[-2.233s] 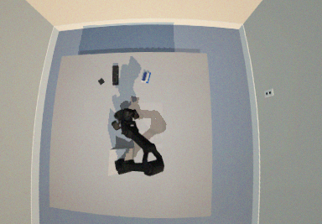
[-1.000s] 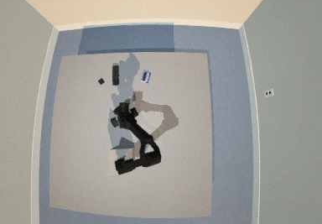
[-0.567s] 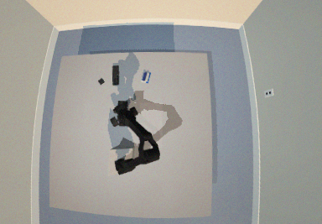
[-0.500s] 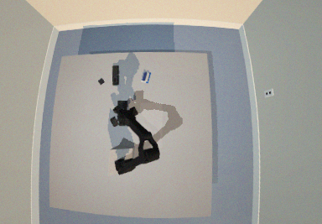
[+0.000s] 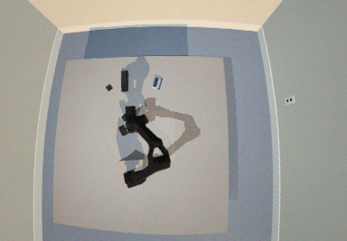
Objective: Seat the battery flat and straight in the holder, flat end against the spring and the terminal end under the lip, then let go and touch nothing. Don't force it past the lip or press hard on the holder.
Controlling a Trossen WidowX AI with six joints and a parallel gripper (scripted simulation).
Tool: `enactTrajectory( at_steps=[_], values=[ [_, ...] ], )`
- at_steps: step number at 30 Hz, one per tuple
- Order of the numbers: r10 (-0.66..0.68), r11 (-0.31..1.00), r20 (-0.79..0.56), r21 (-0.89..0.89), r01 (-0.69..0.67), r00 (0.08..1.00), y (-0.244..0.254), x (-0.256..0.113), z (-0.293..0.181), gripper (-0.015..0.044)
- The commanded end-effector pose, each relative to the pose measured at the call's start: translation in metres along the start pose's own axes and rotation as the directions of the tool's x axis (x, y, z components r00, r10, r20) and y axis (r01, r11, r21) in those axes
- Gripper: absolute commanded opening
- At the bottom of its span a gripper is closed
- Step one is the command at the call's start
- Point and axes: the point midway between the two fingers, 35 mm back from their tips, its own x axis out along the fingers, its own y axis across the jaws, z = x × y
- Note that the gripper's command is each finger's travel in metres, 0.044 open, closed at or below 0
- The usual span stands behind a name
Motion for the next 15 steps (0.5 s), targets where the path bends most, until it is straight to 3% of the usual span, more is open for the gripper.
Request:
enactTrajectory(
  at_steps=[1,15],
  values=[
    [-0.001,1.0,-0.04,-0.003,0.001,0.999,0.0,0.0027,-0.0031,0.006],
    [0.007,1.0,-0.102,-0.007,-0.008,0.995,-0.0026,0.002,-0.0017,0.006]
  ],
)
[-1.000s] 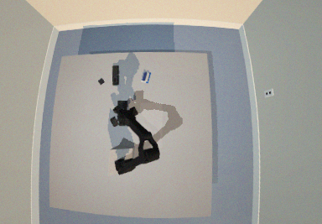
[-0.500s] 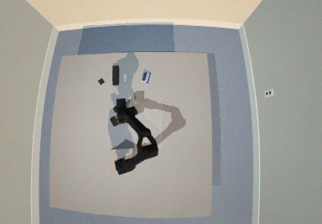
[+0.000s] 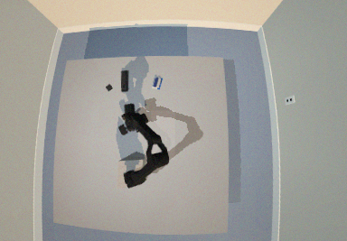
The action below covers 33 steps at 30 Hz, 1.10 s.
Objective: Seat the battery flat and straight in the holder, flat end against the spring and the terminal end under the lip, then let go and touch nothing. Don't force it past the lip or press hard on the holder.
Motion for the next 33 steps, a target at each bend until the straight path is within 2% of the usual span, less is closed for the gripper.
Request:
enactTrajectory(
  at_steps=[1,33],
  values=[
    [-0.004,1.0,-0.031,-0.001,0.004,1.0,-0.002,0.002,-0.002,0.006],
    [0.01,1.0,-0.042,0.0,-0.01,0.999,-0.002,0.001,0.01,0.006]
  ],
)
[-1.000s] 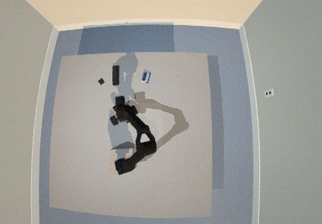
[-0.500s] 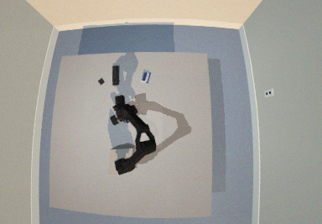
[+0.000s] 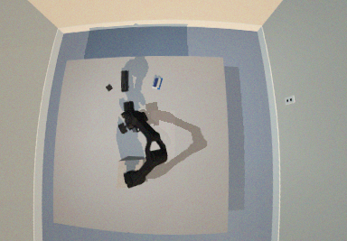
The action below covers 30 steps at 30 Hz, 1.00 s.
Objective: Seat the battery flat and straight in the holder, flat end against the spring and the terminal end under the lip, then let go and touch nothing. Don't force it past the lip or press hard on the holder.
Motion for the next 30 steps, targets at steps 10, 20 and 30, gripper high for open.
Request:
enactTrajectory(
  at_steps=[10,20,30],
  values=[
    [0.001,1.0,-0.01,0.002,-0.001,1.0,0.0,0.001,0.005,0.006],
    [0.002,1.0,-0.011,0.001,-0.002,1.0,0.0,0.002,0.005,0.0139],
    [0.004,1.0,-0.009,-0.002,-0.004,1.0,0.002,-0.013,0.005,0.0162]
  ],
)
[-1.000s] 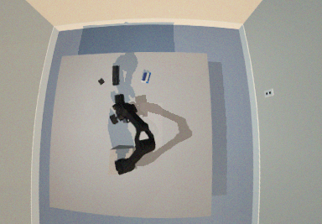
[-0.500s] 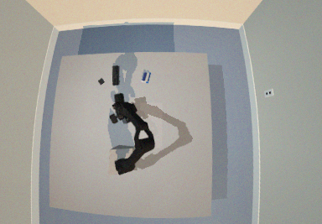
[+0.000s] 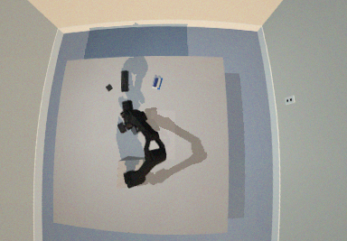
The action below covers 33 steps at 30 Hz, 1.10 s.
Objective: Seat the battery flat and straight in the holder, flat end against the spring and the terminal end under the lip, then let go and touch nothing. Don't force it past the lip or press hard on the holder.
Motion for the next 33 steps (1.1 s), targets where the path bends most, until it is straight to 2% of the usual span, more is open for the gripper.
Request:
enactTrajectory(
  at_steps=[1,4,6,11,15,33],
  values=[
    [0.002,1.0,0.006,0.007,-0.002,1.0,0.0,-0.008,0.001,0.0162],
    [0.002,1.0,0.006,0.007,-0.002,1.0,0.0,-0.008,0.001,0.0162],
    [-0.001,1.0,0.006,-0.001,0.001,1.0,0.002,-0.014,0.002,0.0214],
    [0.004,1.0,0.008,0.006,-0.004,1.0,0.01,-0.069,0.001,0.0345],
    [0.005,1.0,0.008,0.007,-0.005,1.0,0.012,-0.077,0.001,0.044],
    [0.005,1.0,0.008,0.007,-0.005,1.0,0.012,-0.077,0.002,0.044]
  ],
)
